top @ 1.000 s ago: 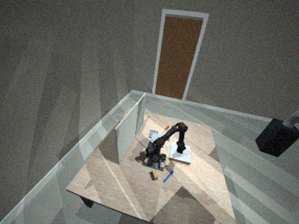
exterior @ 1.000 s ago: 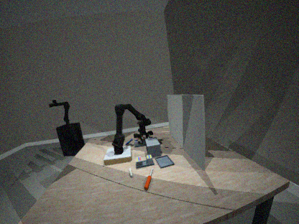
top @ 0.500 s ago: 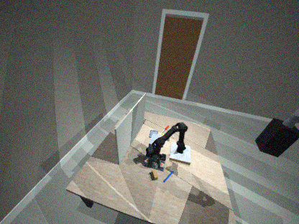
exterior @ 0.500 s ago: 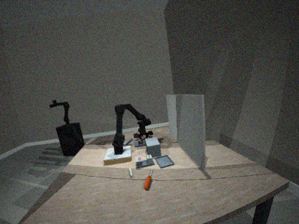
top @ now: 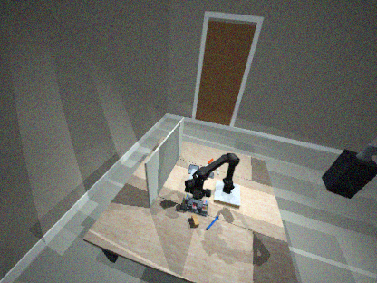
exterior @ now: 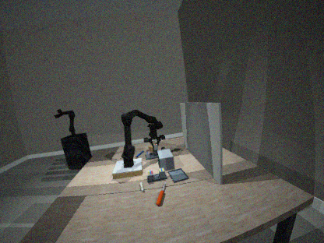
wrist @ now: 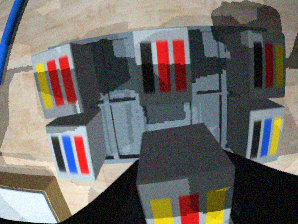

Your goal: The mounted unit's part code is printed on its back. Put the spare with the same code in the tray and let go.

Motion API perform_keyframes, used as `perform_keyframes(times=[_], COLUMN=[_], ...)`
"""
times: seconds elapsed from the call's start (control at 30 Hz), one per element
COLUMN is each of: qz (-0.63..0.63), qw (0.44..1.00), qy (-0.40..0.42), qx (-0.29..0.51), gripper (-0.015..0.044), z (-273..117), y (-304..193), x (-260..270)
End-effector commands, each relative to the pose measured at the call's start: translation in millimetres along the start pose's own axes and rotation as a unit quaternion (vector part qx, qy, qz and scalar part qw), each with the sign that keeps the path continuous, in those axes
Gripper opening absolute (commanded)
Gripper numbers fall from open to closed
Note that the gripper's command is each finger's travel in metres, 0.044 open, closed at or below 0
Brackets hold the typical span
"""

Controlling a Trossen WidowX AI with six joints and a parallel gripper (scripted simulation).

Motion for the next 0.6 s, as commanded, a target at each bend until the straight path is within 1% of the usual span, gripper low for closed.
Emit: perform_keyframes(times=[0.0, 0.13, 0.57], qz=[-0.002, 0.000, -0.001], qw=[1.000, 1.000, 1.000], qy=[-0.001, -0.003, -0.002], qx=[0.001, -0.002, 0.000], gripper=[0.0000, 0.0000, 0.0000], z=[-11.5, -11.3, -65.6], y=[-0.8, 0.3, 2.2], x=[0.8, -0.7, -7.9])
Point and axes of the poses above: the point midway between the two fingers, 35 mm back from their tips, its own z axis out along the fingers, its own x axis across the jaws, y = z × x, the point moved 2 cm from there along -z, back along the fingers, and after that the axes turned 4 degrees about -z, right-handed, at the moved point
